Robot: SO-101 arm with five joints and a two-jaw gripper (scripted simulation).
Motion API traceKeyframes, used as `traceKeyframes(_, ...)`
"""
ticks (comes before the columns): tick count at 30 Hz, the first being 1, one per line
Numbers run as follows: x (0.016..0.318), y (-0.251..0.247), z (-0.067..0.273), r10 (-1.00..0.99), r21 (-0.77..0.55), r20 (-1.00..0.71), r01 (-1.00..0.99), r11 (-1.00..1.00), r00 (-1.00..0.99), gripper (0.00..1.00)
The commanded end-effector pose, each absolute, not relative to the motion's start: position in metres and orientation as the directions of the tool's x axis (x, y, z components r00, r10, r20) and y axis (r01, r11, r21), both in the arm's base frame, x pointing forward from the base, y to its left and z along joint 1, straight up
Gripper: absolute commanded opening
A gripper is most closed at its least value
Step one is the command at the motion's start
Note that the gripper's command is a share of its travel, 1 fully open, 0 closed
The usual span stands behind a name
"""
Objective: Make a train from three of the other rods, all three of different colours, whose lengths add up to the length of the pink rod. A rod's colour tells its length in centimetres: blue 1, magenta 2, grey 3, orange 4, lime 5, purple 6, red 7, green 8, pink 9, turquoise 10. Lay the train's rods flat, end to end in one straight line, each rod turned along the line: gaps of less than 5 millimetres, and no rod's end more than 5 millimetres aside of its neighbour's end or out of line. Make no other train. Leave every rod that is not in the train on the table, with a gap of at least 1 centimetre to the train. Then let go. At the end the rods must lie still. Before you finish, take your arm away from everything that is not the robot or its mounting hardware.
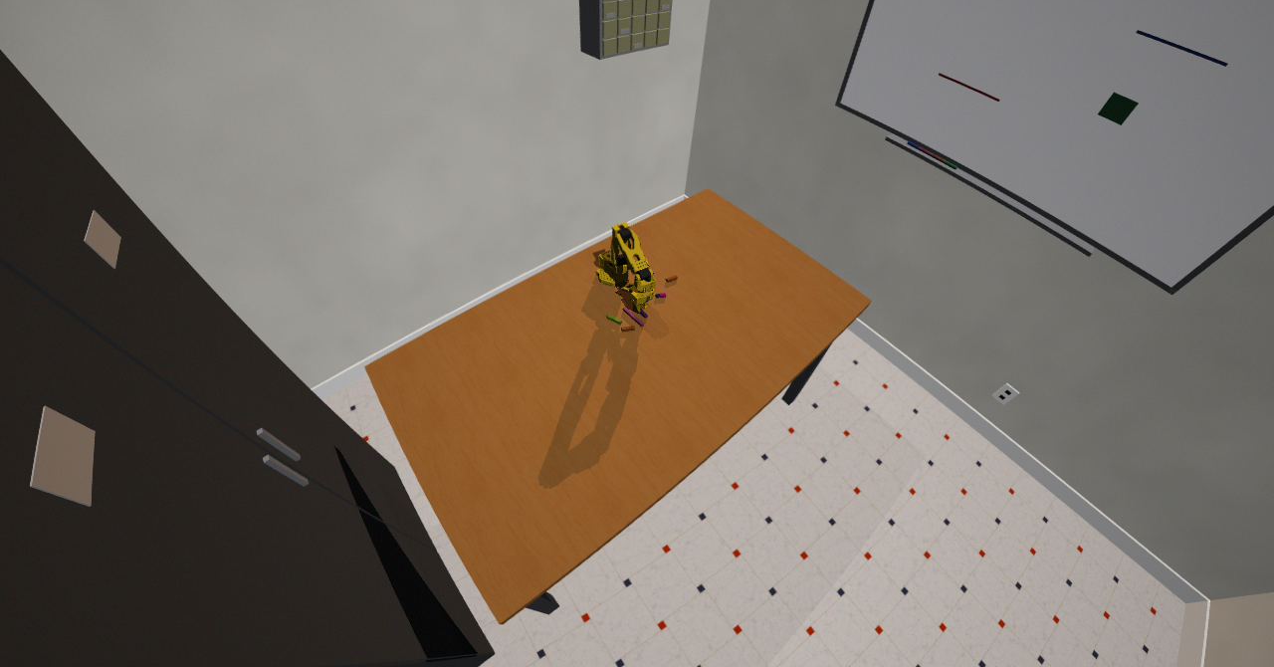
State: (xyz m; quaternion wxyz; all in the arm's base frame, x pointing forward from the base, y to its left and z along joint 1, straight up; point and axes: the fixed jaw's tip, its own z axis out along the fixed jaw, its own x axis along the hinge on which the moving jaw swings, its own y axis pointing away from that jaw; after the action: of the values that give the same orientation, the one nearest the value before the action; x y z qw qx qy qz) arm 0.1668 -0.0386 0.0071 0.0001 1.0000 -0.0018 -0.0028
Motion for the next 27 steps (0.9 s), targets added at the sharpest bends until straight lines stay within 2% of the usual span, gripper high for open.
traceKeyframes(1,0.18,-0.041,0.024,-0.004,0.014,0.079,-0.005,-1.0,0.997,0.0)
traceKeyframes(17,0.178,-0.037,0.052,-0.004,0.013,0.08,-0.005,-1.0,0.997,0.0)
traceKeyframes(27,0.178,-0.037,0.055,-0.004,0.013,0.08,-0.005,-1.0,0.997,0.0)
